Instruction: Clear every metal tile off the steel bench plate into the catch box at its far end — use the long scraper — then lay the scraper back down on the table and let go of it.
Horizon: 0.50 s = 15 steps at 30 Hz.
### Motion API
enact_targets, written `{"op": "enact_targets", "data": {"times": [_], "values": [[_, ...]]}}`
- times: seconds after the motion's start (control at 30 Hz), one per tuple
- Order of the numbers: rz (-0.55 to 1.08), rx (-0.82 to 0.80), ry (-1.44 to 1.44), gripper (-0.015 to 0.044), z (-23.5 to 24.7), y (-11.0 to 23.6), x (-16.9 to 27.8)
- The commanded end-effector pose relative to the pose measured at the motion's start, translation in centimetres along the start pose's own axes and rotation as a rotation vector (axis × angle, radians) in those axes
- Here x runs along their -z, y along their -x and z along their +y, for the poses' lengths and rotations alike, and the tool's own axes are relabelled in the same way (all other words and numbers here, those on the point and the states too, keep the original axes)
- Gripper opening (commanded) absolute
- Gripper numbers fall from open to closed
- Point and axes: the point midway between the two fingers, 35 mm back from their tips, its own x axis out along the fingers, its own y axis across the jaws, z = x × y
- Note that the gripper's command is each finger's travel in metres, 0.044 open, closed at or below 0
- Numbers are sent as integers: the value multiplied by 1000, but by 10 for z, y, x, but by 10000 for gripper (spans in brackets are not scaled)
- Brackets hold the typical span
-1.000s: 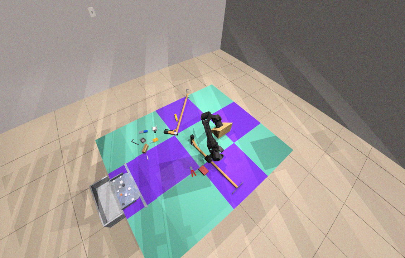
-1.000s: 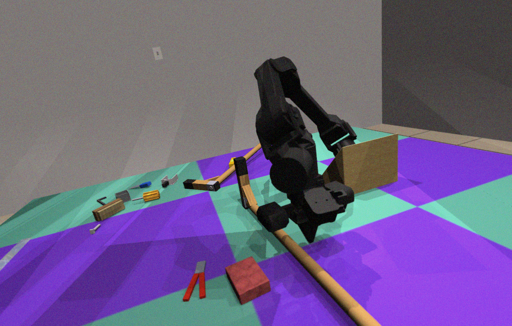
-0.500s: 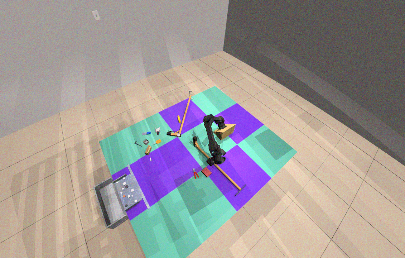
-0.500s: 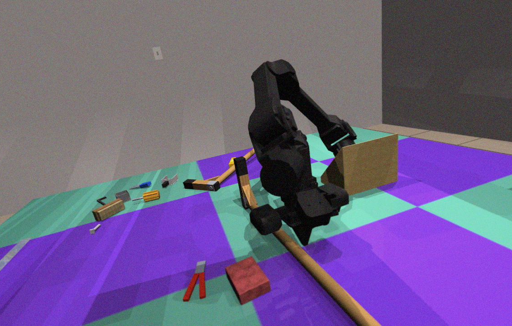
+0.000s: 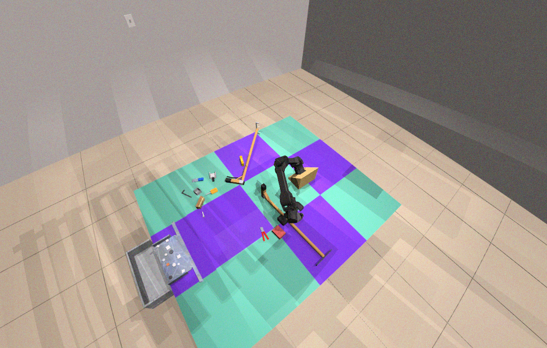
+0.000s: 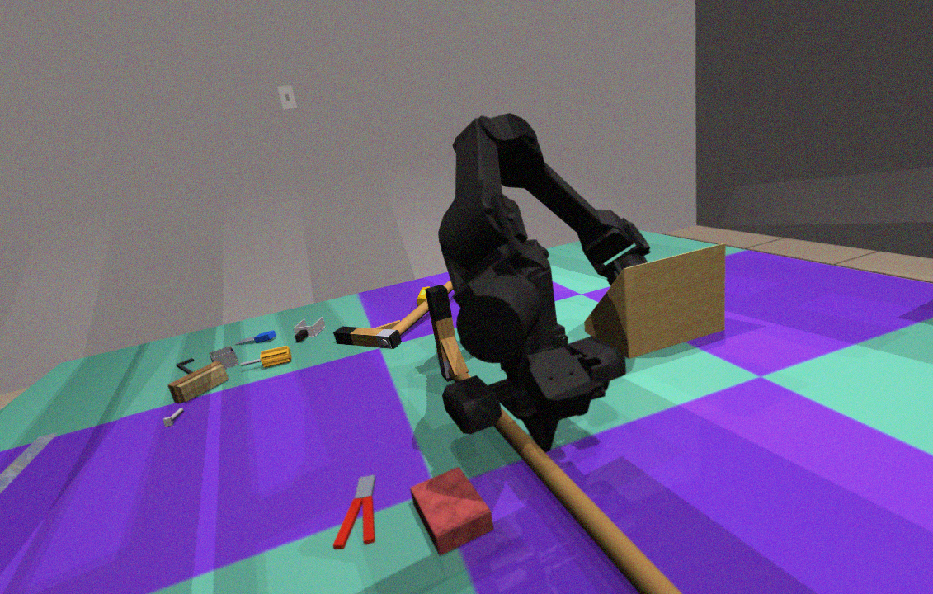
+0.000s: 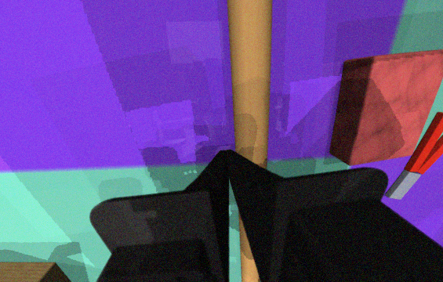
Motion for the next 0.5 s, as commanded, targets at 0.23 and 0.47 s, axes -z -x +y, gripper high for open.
{"op": "enact_targets", "data": {"times": [0.23, 0.47], "values": [[1, 4, 2, 0, -13, -1, 0], [2, 5, 2, 0, -20, -1, 0]]}}
